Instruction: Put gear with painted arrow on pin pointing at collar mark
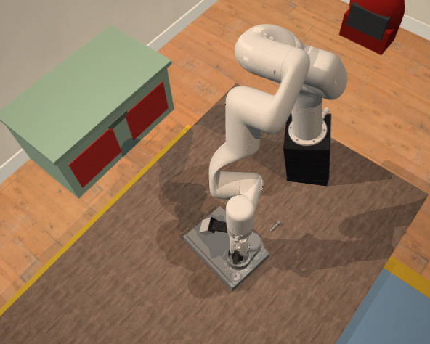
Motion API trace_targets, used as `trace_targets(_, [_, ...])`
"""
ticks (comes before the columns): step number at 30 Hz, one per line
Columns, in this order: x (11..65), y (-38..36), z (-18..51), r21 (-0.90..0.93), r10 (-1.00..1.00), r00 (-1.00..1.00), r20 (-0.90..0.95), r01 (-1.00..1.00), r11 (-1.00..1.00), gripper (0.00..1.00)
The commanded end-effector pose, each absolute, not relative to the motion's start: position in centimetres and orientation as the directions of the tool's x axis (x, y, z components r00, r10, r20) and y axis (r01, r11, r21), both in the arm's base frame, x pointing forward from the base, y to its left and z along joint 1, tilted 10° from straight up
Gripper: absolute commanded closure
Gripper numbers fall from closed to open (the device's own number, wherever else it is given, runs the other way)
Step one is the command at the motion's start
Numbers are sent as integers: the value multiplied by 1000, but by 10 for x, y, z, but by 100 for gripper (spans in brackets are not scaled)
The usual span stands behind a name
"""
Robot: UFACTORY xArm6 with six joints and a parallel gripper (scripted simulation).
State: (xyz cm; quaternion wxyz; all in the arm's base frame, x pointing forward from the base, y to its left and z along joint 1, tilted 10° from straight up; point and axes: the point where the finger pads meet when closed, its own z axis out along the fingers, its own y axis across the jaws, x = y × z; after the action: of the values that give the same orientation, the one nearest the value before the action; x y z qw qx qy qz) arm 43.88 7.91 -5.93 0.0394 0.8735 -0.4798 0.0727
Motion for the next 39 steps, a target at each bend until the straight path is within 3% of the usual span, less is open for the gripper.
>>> trace_targets(1, [440, 80, -58, -18, -867, 468, 170, -878, -478, 100])
trace_targets(22, [440, 80, -58, -104, -989, -52, 137, -994, 38, 100])
trace_targets(39, [440, 80, -58, -159, -831, -553, 65, -828, 538, 100])
